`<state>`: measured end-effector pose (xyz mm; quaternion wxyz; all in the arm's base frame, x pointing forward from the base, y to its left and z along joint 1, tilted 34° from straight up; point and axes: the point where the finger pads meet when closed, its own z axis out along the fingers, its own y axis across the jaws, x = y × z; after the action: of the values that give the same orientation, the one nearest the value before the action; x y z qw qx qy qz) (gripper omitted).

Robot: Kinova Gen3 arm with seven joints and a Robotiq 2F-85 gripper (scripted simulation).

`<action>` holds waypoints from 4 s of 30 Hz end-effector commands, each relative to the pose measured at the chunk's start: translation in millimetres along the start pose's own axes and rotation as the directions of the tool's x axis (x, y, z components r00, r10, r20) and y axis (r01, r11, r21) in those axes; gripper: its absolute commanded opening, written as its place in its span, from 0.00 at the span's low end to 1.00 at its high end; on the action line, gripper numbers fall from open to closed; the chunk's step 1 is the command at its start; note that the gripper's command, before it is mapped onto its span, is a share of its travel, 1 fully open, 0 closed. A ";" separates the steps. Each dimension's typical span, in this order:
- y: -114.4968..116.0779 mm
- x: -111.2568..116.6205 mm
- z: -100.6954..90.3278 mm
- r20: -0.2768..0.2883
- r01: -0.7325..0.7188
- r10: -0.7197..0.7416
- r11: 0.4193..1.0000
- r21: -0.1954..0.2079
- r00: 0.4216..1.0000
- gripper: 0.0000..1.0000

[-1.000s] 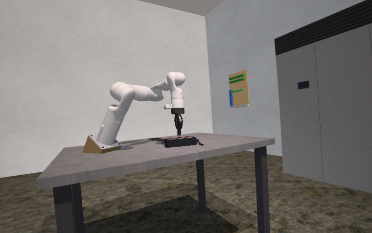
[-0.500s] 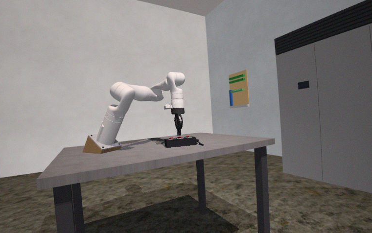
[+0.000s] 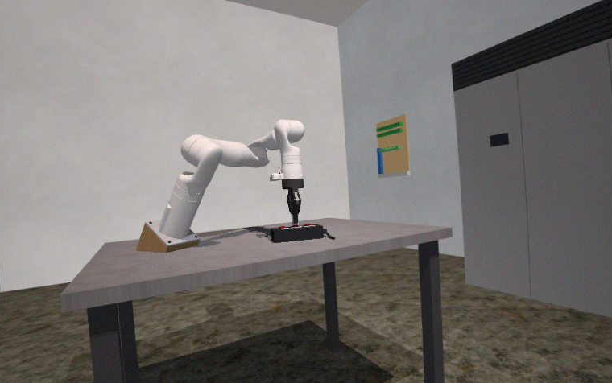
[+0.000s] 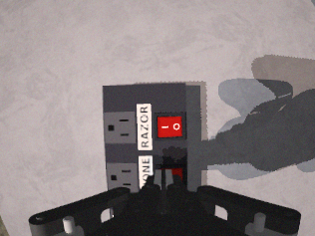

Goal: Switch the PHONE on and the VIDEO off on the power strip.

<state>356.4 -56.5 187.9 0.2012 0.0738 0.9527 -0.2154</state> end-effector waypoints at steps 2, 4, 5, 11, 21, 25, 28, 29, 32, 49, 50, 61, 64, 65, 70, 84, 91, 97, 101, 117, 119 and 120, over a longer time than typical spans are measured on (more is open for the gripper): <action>-0.2 0.2 1.3 0.000 0.000 0.000 1.000 0.001 1.000 0.00; -0.2 0.2 1.9 0.000 0.000 0.000 1.000 0.001 1.000 0.00; -0.2 0.2 2.2 0.000 0.000 0.000 1.000 0.001 1.000 0.00; -0.2 0.2 2.9 0.000 0.000 0.000 1.000 0.001 1.000 0.00; -0.2 0.2 3.1 0.000 0.000 0.000 1.000 0.001 1.000 0.00; -0.2 0.2 3.1 0.000 0.000 0.000 1.000 0.001 1.000 0.00; -0.2 0.2 3.1 0.000 0.000 0.000 1.000 0.001 1.000 0.00; -0.2 0.2 2.9 0.000 0.000 0.000 1.000 0.001 1.000 0.00; -0.2 0.1 0.7 0.000 0.000 0.000 1.000 0.001 1.000 0.00; -0.2 0.1 -34.2 0.000 0.000 0.000 1.000 0.001 1.000 0.00; -0.2 0.1 -35.0 0.000 0.000 0.000 1.000 0.001 1.000 0.00; -0.2 0.1 -35.6 0.000 0.000 0.000 1.000 0.001 1.000 0.00; -0.2 0.1 -35.6 0.000 0.000 0.000 1.000 0.001 1.000 0.00; -0.2 0.1 -35.6 0.000 0.000 0.000 1.000 0.001 1.000 0.00; -0.2 0.1 -35.6 0.000 0.000 0.000 1.000 0.001 1.000 0.00; -0.1 0.1 -63.4 0.000 0.000 0.000 1.000 0.001 1.000 1.00; -0.1 0.1 -104.7 0.000 0.000 0.000 1.000 0.001 1.000 1.00; -0.1 0.1 -123.9 0.000 0.000 0.000 1.000 0.001 1.000 1.00; -0.1 0.1 -133.0 0.000 0.000 0.000 1.000 0.001 1.000 1.00; -0.1 0.1 -134.0 0.000 0.000 0.000 1.000 0.001 1.000 1.00; -0.1 0.1 -134.0 0.000 0.000 0.000 1.000 0.001 1.000 1.00; -0.1 0.1 -134.0 0.000 0.000 0.000 1.000 0.001 1.000 1.00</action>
<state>309.1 2.2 298.2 0.2006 0.0743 0.9527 -0.2159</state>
